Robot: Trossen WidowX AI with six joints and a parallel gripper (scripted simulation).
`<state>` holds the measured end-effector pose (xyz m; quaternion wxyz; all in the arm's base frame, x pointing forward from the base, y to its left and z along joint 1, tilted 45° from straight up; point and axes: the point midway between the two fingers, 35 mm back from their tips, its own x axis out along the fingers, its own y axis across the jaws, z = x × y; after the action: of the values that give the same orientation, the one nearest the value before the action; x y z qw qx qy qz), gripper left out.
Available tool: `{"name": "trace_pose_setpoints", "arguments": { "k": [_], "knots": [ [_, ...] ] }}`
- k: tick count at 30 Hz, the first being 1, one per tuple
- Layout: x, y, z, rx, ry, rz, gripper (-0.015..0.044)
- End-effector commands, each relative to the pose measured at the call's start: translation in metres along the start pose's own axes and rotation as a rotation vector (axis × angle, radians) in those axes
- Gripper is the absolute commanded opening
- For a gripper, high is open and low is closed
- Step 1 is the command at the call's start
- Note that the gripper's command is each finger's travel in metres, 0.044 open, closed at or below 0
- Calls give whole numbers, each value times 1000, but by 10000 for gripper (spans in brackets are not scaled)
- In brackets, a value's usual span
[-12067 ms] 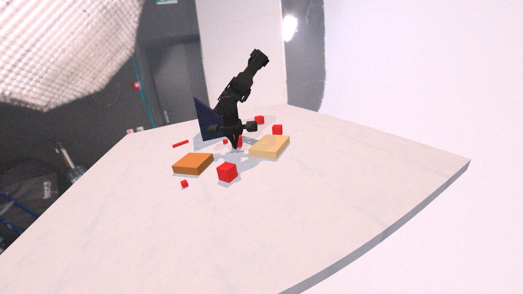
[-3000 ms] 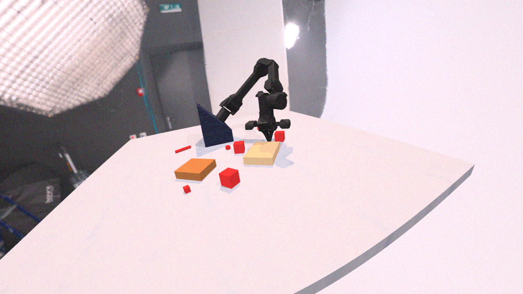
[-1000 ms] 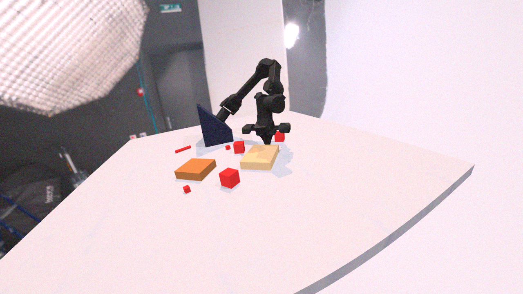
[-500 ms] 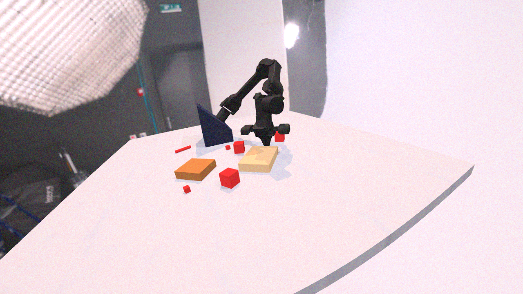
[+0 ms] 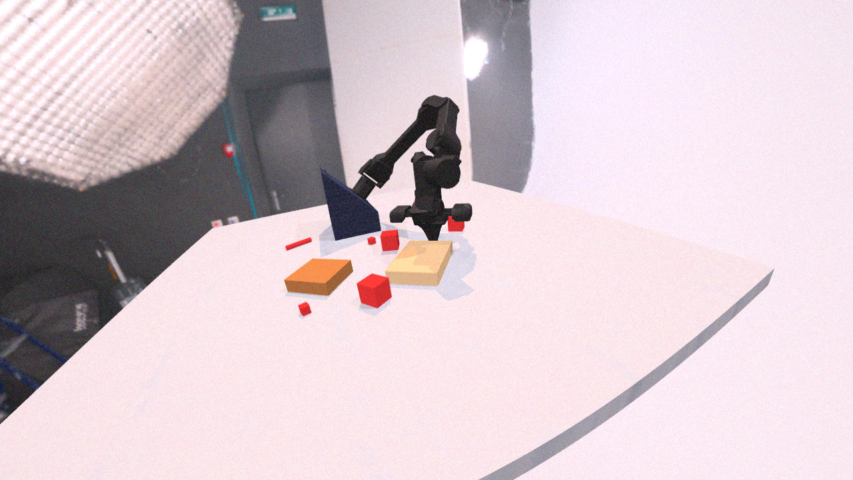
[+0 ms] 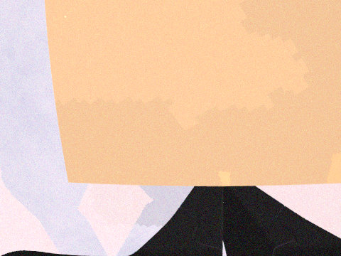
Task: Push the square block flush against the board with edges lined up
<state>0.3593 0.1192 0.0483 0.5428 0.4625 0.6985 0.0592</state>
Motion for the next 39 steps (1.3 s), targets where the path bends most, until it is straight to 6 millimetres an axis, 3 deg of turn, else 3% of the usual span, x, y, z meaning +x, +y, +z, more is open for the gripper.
{"name": "trace_pose_setpoints", "arguments": {
  "k": [1, 20, 39],
  "knots": [
    [1, -1, 7, -5, -4, -4, 0],
    [1, -4, 26, -5, -4, -3, 0],
    [1, -2, -1, -5, -3, -3, 0]
  ]
}}
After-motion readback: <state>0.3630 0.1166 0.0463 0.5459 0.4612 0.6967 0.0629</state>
